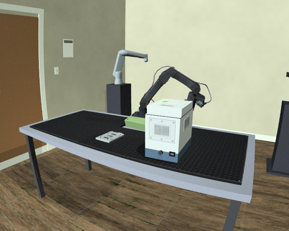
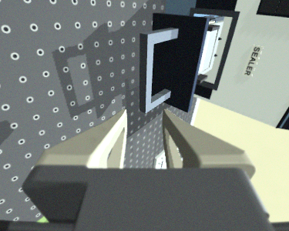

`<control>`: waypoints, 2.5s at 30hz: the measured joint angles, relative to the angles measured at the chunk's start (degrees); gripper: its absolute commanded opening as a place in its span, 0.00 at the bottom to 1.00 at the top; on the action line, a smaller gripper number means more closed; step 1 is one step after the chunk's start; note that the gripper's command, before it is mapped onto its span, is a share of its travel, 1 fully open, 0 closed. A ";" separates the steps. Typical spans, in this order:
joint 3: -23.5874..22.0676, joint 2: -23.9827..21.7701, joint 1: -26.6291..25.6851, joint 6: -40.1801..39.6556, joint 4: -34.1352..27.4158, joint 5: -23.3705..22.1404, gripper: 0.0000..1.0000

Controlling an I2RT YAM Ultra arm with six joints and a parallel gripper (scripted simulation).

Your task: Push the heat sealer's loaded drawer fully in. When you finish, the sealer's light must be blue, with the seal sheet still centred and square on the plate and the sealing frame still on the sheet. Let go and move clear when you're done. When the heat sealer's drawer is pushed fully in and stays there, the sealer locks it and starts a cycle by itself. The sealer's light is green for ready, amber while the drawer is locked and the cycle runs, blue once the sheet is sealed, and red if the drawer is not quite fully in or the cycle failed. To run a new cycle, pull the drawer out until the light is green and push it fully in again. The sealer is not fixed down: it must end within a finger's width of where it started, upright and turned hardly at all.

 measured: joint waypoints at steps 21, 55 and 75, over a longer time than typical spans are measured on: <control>0.00 0.00 0.00 0.13 0.00 0.02 0.30; -1.53 -0.28 -1.64 -1.86 2.64 0.70 0.30; -3.74 -1.09 -3.04 -4.59 6.54 1.46 0.30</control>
